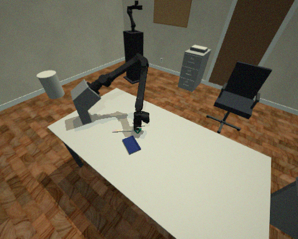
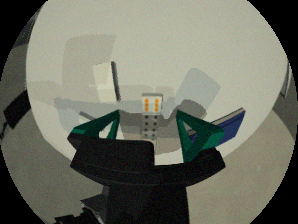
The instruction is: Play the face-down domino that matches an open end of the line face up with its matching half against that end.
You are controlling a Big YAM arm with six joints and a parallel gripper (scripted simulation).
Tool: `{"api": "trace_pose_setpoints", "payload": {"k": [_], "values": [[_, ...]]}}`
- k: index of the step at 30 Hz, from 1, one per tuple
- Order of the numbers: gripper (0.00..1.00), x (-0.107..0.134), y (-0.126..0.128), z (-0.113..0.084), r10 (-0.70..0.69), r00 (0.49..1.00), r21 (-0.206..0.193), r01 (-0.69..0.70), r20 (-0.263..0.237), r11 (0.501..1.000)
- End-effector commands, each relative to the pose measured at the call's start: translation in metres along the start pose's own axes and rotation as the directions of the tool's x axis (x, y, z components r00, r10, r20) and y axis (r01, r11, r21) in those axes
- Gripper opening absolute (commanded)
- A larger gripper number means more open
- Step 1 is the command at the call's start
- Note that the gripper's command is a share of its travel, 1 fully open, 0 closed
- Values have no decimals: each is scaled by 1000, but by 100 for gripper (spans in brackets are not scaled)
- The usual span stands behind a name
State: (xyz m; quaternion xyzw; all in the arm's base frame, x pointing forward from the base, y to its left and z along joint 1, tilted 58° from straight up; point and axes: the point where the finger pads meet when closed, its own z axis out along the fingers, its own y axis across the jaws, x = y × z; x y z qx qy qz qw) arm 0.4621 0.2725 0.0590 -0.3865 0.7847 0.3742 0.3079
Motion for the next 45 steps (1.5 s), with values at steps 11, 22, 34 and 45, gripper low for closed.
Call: {"api": "trace_pose_setpoints", "payload": {"k": [11, 22, 34, 45], "values": [[94, 6, 5, -10, 11, 1000, -4, -11, -6, 1000], [94, 14, 8, -6, 23, 1000, -10, -23, -17, 1000], [94, 4, 5, -21, 1, 1000, 17, -2, 19, 1000], [94, 2, 3, -23, 1, 1000, 23, -1, 23, 1000]]}}
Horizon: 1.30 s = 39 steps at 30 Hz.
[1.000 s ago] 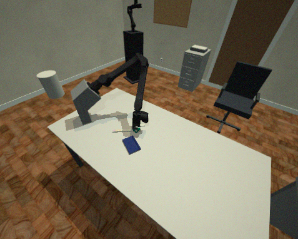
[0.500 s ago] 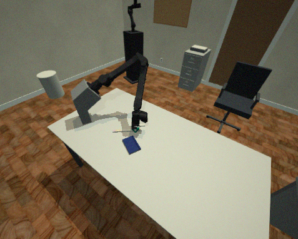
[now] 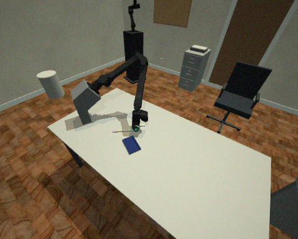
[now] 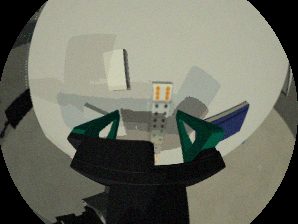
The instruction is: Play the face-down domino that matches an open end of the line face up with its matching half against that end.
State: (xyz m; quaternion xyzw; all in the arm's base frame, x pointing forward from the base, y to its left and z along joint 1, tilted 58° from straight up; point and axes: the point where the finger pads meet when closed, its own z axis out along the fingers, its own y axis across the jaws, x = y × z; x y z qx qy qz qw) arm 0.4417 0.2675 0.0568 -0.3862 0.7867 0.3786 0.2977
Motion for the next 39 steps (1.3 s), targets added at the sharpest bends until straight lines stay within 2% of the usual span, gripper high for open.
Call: {"api": "trace_pose_setpoints", "payload": {"k": [1, 10, 11, 20, 27, 28, 39], "values": [[94, -14, -12, -19, -14, 999, 41, 12, 41, 999], [94, -17, -14, -23, -18, 999, 51, 15, 51, 999], [94, -9, -7, -11, -10, 1000, 24, 9, 24, 1000], [94, -26, -23, -33, -19, 998, 62, 15, 61, 998], [94, -26, -23, -33, -19, 998, 62, 15, 61, 998], [94, -17, -18, -20, -11, 999, 44, 9, 42, 999], [94, -29, -26, -37, -19, 998, 59, 16, 58, 998]]}}
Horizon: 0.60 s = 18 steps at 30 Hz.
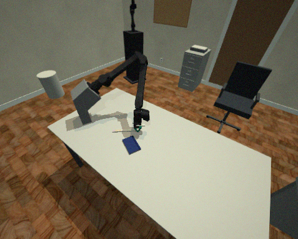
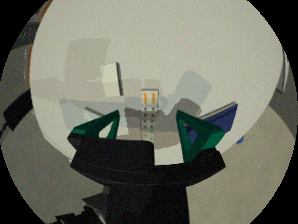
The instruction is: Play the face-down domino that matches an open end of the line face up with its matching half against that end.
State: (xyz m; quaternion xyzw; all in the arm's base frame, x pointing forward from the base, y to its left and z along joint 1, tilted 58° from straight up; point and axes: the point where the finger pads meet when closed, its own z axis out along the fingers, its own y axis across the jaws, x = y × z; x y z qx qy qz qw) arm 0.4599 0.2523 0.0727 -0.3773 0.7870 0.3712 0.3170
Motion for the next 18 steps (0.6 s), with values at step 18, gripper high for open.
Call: {"api": "trace_pose_setpoints", "payload": {"k": [18], "values": [[94, -15, -11, -20, -14, 1000, 27, 13, 27, 1000]]}}
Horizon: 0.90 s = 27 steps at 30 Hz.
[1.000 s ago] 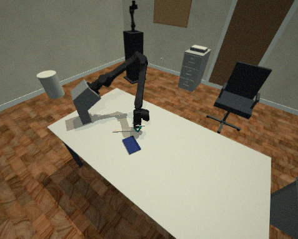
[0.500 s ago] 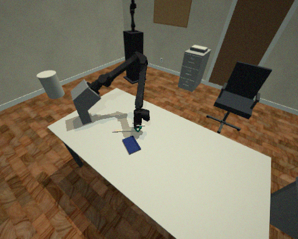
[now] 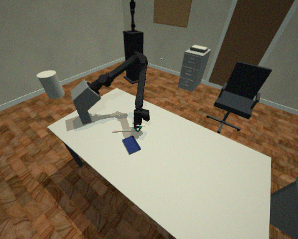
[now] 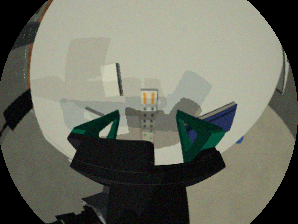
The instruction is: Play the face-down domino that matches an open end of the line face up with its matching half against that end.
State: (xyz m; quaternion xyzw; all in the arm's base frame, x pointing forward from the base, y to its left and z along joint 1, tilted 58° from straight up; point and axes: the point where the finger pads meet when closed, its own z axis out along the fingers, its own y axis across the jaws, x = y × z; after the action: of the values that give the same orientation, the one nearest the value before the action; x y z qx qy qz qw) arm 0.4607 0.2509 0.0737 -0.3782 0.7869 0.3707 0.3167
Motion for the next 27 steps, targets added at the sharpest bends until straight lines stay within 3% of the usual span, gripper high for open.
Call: {"api": "trace_pose_setpoints", "payload": {"k": [1, 4, 5, 14, 27], "values": [[94, -14, -11, -18, -12, 1000, 27, 12, 28, 1000], [94, -14, -11, -18, -12, 1000, 27, 12, 28, 1000], [94, -3, -3, -11, -2, 1000, 7, 2, 7, 1000], [94, -13, -10, -82, -12, 1000, 27, 11, 28, 1000], [94, -9, -7, -76, 0, 999, 33, -1, 35, 999]]}}
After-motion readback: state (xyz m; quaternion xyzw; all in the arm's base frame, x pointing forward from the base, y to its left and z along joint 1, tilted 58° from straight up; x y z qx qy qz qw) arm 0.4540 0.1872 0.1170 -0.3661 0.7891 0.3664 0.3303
